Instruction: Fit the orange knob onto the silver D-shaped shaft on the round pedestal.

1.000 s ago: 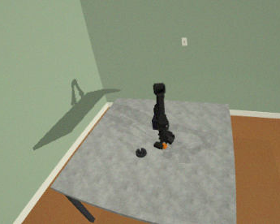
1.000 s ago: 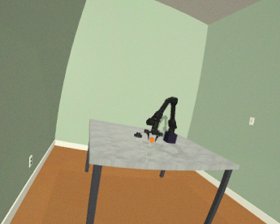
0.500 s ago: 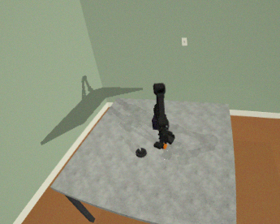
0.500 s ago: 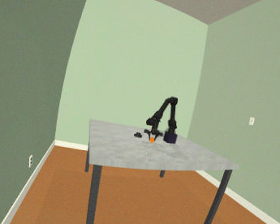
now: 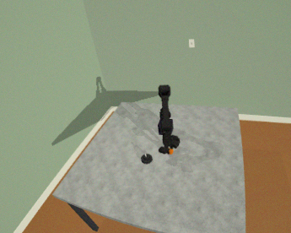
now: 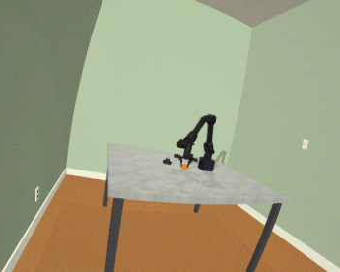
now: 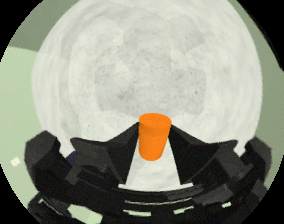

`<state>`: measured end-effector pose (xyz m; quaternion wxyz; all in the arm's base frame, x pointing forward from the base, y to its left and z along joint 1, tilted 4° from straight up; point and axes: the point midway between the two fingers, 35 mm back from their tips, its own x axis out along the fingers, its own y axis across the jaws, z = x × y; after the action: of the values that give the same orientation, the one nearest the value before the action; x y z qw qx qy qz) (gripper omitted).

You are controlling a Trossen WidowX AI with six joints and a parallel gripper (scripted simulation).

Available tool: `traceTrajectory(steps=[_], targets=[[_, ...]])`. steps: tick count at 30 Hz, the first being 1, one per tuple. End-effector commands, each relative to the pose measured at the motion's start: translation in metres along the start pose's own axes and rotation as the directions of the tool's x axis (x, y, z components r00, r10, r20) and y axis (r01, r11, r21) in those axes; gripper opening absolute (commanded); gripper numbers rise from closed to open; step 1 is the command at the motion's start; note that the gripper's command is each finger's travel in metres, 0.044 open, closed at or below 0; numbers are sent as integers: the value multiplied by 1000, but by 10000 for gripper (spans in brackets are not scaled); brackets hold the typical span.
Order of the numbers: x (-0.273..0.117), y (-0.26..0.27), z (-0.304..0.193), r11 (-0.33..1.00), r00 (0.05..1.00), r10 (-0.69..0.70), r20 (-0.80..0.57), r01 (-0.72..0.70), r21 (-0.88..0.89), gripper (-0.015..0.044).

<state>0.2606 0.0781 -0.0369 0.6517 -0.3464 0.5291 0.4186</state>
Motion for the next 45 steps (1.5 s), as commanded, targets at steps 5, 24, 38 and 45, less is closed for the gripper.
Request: traceTrajectory(steps=[5,24,38,45], targets=[[-6,0,-7,1000,991,-2,130,3,-4,180],[-15,0,-26,1000,902,-5,432,7,-3,180],[-17,1,-42,1000,774,-6,634,9,-2,180],[-17,1,-50,1000,692,-6,722,10,-1,180]])
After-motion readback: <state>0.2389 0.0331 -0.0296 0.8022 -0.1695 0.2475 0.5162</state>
